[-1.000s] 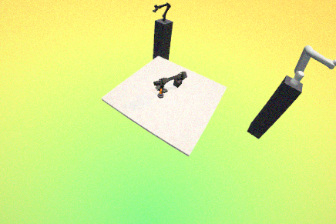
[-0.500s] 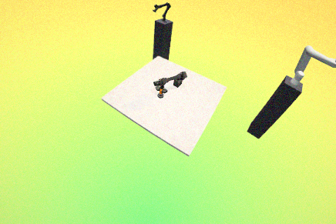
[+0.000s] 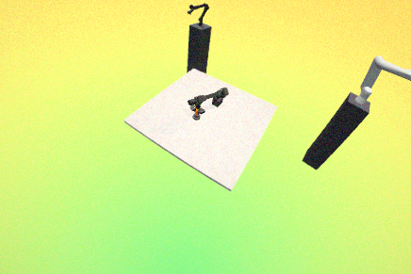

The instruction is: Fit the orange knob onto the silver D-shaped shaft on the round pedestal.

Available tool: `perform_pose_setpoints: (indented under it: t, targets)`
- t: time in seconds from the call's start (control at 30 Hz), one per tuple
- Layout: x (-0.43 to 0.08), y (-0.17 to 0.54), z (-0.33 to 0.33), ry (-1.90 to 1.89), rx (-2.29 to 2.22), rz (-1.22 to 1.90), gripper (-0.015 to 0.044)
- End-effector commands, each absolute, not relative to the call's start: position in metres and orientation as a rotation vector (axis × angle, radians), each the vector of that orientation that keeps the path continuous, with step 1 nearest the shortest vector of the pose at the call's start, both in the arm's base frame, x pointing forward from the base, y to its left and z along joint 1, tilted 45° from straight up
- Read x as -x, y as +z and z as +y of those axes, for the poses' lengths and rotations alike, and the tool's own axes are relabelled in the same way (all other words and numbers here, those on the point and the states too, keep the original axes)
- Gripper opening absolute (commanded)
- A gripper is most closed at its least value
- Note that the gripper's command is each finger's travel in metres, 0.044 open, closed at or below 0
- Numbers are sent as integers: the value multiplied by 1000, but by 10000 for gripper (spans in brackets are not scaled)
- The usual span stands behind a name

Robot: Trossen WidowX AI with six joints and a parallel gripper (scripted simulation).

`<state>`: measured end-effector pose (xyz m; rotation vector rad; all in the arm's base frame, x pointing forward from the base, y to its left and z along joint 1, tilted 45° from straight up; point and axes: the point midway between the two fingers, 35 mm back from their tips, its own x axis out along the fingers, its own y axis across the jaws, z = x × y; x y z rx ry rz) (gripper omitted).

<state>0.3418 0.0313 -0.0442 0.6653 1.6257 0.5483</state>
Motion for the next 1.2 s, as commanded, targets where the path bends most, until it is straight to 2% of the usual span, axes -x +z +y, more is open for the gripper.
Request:
perform_pose_setpoints:
  t: [0.0,1.1,1.17]
  targets:
    - [-342,-44,32,553,-666,1622,0]
    - [-340,-54,41,520,-692,1637,0]
    - [-340,-54,41,520,-692,1637,53]
